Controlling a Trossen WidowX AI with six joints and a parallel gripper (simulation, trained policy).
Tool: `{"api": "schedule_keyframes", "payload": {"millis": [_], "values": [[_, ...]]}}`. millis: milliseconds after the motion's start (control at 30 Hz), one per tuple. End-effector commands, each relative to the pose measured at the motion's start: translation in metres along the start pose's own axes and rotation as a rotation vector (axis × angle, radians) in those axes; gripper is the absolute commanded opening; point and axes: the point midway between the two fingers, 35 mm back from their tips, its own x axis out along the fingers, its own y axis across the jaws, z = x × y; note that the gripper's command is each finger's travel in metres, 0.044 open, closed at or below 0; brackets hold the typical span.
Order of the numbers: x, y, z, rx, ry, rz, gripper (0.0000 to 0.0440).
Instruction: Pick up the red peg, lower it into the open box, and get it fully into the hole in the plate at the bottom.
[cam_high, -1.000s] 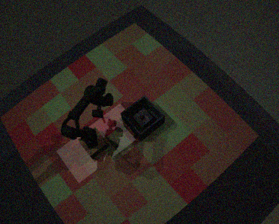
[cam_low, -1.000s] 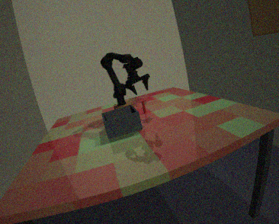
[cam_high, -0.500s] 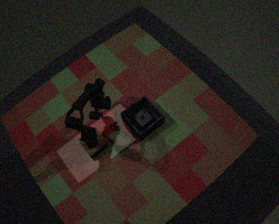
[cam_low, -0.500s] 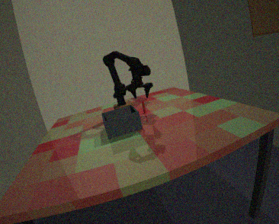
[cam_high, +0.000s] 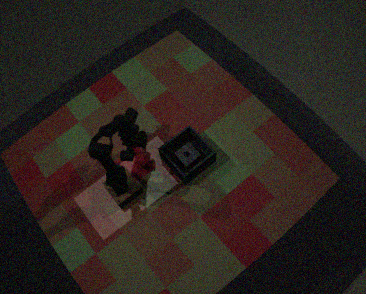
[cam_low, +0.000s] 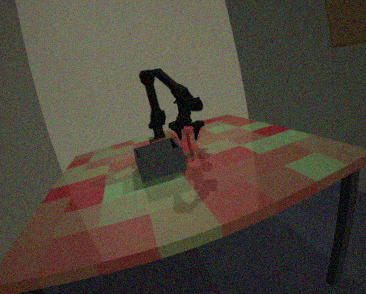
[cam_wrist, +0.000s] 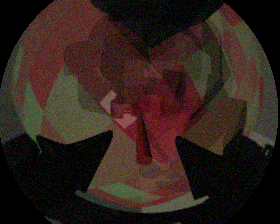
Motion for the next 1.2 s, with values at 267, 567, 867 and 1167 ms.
{"api": "schedule_keyframes", "payload": {"millis": [267,567,867,1167], "values": [[0.029,-0.003,0.003,-0.007,-0.012,-0.056,0.0202],[0.036,-0.006,0.004,0.000,-0.015,-0.129,0.0008],[0.003,0.007,0.015,-0.020,-0.076,-0.100,0.0000],[-0.035,0.012,0.028,-0.010,-0.129,-0.078,0.0000]]}}
